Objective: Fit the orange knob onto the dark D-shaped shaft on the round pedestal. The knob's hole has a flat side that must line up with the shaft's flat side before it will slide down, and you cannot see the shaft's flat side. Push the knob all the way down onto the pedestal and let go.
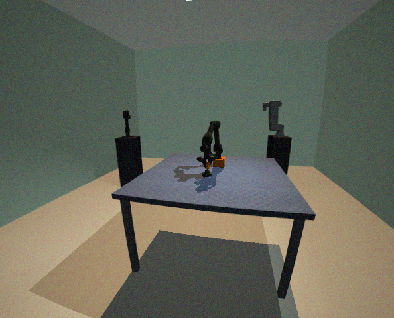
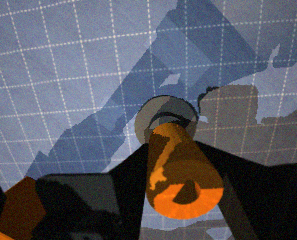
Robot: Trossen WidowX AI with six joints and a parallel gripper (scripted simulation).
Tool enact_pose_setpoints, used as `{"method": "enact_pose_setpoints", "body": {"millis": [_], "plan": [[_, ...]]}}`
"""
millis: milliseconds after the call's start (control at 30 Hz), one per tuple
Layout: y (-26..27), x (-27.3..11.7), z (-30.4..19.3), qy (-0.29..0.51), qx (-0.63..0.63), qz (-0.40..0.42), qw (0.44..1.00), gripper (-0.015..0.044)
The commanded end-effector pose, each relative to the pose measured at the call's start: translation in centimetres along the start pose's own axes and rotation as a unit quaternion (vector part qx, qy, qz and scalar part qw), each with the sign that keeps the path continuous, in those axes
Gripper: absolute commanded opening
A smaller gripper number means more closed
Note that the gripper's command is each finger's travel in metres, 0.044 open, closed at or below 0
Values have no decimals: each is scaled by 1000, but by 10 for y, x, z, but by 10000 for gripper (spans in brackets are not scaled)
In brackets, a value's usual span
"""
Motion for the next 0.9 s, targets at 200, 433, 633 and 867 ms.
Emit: {"method": "enact_pose_setpoints", "body": {"millis": [200, 433, 633, 867], "plan": [[1, -4, 0, -3, -2, -1, 1000, 0], [2, -5, -1, -2, -64, -1, 998, 0], [1, -3, -1, -2, -107, -1, 994, 0], [0, 0, 0, -2, -107, -1, 994, 0]]}}
Point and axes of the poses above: the point midway between the two fingers, 35 mm back from their tips, its own x axis out along the fingers, its own y axis across the jaws, z = x × y, the point moved 4 cm from there along -x, back along the fingers, and after that the axes turned 9 degrees about x, right-handed, at the moved point
